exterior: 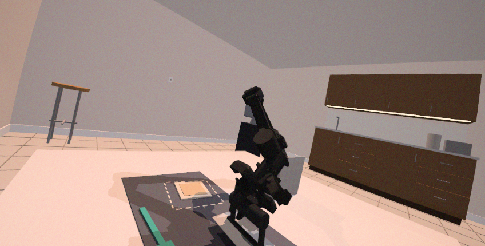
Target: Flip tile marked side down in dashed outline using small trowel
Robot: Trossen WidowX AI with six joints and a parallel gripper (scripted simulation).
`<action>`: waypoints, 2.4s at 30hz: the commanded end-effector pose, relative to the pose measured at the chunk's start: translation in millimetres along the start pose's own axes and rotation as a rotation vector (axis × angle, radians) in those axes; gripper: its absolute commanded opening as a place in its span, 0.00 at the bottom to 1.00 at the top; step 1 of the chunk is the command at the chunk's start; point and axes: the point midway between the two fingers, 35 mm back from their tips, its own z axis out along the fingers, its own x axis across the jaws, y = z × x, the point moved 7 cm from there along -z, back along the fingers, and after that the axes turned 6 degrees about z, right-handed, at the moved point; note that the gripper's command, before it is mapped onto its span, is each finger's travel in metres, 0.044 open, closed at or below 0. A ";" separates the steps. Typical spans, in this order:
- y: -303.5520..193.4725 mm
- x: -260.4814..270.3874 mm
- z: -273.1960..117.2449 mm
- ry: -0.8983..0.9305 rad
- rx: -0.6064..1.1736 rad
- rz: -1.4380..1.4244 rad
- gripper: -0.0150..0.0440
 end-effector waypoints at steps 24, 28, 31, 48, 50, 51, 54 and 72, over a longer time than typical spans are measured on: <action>47.7 63.8 -39.0 -0.144 0.047 -0.020 0.25; 47.2 67.7 -33.9 -0.144 0.047 -0.020 0.25; 46.8 70.7 -30.1 -0.143 0.047 -0.021 0.25; 43.4 85.6 -13.1 -0.144 0.046 -0.021 0.30; 43.4 85.6 -13.1 -0.144 0.046 -0.021 0.39; 43.4 85.6 -13.1 -0.144 0.046 -0.021 0.43; 43.4 85.6 -13.1 -0.144 0.046 -0.021 0.57; 45.9 87.1 -23.8 -0.137 0.043 -0.020 0.76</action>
